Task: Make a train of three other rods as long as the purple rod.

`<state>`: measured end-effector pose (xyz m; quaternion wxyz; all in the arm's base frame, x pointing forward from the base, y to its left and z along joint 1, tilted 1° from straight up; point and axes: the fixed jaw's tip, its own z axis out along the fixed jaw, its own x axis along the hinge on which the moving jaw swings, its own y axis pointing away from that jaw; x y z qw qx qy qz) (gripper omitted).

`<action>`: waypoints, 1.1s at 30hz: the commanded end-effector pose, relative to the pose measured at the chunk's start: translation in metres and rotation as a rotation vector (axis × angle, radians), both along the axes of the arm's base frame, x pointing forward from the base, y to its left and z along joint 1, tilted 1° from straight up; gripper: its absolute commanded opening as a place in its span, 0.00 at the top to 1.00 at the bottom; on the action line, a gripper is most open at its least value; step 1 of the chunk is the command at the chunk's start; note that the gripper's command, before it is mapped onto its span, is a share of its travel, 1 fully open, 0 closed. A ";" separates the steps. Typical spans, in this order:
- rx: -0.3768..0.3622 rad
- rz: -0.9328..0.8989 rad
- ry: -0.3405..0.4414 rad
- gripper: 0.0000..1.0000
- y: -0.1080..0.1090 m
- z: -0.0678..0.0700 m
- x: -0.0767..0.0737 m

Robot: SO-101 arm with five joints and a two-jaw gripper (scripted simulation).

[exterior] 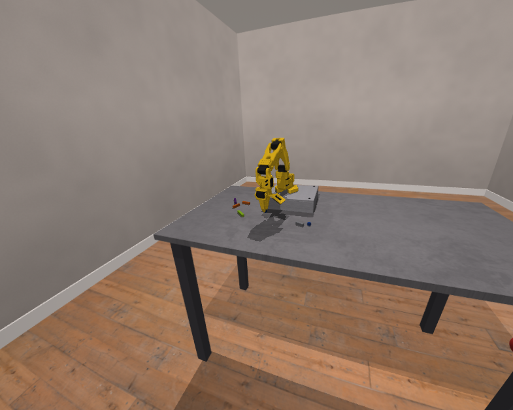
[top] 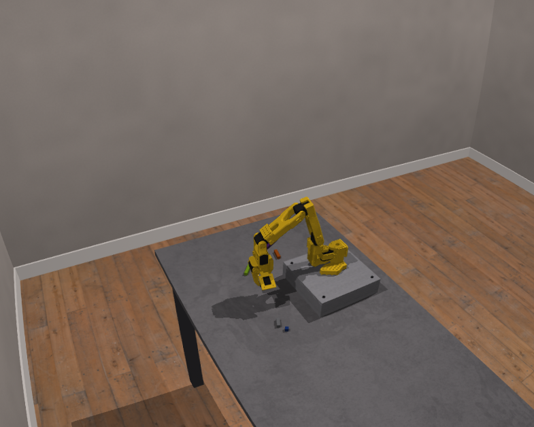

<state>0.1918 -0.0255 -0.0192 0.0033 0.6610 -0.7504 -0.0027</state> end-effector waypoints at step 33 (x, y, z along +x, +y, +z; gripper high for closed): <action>0.002 -0.002 0.006 1.00 0.001 -0.022 -0.002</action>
